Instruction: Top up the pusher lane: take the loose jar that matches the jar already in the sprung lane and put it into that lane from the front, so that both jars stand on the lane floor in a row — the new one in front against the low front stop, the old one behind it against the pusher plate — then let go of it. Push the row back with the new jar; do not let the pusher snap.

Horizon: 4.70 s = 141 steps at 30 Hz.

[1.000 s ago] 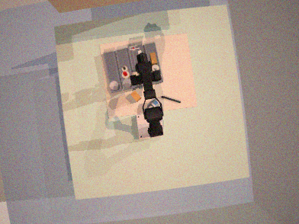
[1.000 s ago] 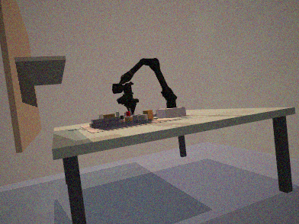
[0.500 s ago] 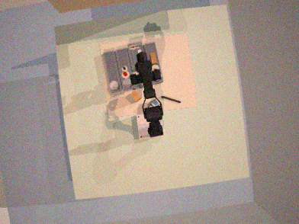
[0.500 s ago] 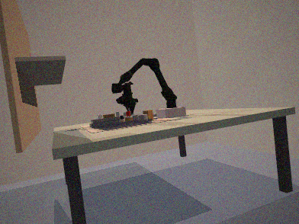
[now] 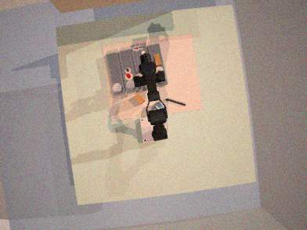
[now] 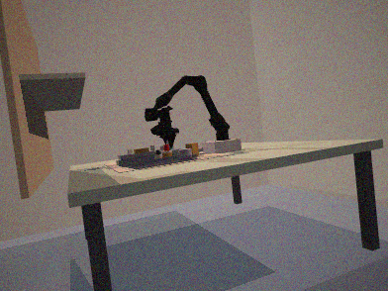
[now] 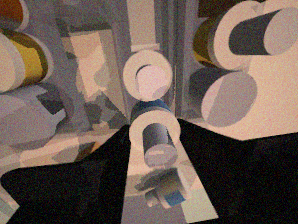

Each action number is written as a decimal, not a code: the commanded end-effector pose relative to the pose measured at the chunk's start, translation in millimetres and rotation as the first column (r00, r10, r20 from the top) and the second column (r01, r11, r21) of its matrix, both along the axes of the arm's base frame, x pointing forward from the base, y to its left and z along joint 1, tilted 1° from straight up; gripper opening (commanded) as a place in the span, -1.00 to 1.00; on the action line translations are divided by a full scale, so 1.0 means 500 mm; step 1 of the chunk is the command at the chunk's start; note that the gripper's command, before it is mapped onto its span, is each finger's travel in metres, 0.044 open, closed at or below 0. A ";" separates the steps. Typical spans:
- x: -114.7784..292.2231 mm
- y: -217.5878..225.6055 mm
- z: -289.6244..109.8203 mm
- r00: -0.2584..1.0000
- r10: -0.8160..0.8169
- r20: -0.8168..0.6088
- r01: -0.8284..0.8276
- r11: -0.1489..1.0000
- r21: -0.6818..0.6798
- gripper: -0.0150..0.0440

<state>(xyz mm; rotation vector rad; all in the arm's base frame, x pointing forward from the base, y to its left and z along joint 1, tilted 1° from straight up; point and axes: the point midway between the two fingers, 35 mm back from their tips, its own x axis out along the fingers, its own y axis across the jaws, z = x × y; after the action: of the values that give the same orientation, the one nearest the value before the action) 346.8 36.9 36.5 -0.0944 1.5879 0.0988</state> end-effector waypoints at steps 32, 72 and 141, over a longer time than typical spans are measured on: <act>0.018 0.003 0.005 0.999 0.000 0.033 0.000 1.000 0.006 -0.49; 0.024 0.004 -0.003 0.999 0.000 0.034 0.000 1.000 0.007 -0.49; 0.021 0.004 -0.041 0.999 0.000 0.033 0.000 1.000 0.007 -0.49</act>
<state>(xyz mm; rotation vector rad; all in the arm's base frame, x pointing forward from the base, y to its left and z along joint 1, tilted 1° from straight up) 352.7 37.7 15.5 -0.0940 1.5728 0.0996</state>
